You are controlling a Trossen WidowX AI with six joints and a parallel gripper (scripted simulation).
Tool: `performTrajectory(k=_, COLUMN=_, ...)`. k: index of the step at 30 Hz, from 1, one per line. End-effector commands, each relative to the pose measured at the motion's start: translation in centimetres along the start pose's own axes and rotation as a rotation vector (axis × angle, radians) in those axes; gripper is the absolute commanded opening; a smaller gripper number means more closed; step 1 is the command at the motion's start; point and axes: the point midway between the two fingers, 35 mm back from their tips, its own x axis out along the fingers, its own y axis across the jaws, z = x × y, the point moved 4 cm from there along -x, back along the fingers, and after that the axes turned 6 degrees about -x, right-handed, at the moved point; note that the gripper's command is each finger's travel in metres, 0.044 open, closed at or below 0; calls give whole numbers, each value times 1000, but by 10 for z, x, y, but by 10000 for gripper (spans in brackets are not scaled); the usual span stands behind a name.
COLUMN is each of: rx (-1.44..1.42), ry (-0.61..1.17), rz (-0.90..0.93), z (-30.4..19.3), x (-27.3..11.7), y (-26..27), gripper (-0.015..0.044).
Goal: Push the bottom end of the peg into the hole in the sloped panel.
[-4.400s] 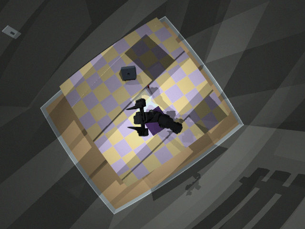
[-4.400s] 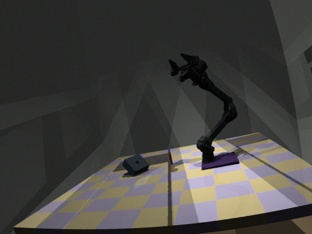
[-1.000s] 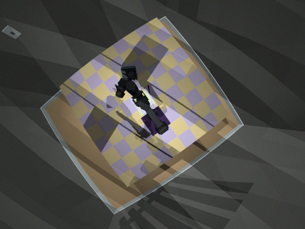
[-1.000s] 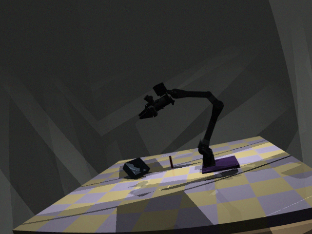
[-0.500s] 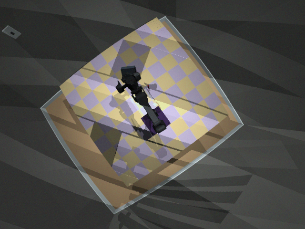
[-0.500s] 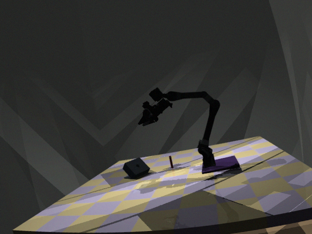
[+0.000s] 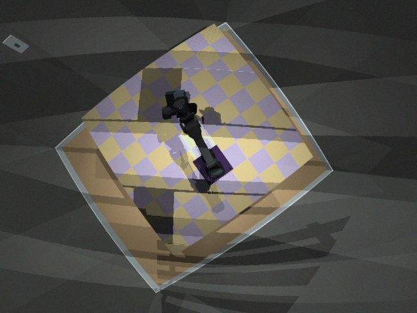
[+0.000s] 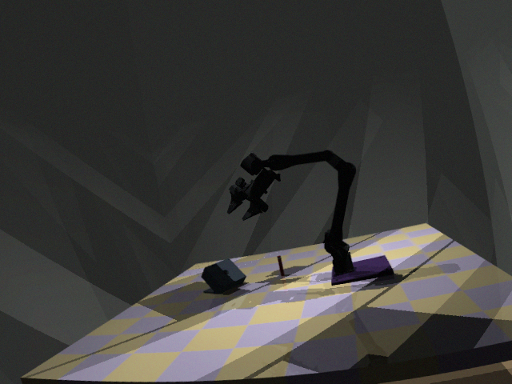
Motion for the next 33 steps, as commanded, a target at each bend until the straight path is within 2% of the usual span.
performTrajectory(k=1, rx=111, ry=31, rz=-40, z=-4, x=7, y=-9, gripper=440)
performTrajectory(k=33, rx=1042, ry=144, rz=-414, z=-35, x=41, y=-78, gripper=440)
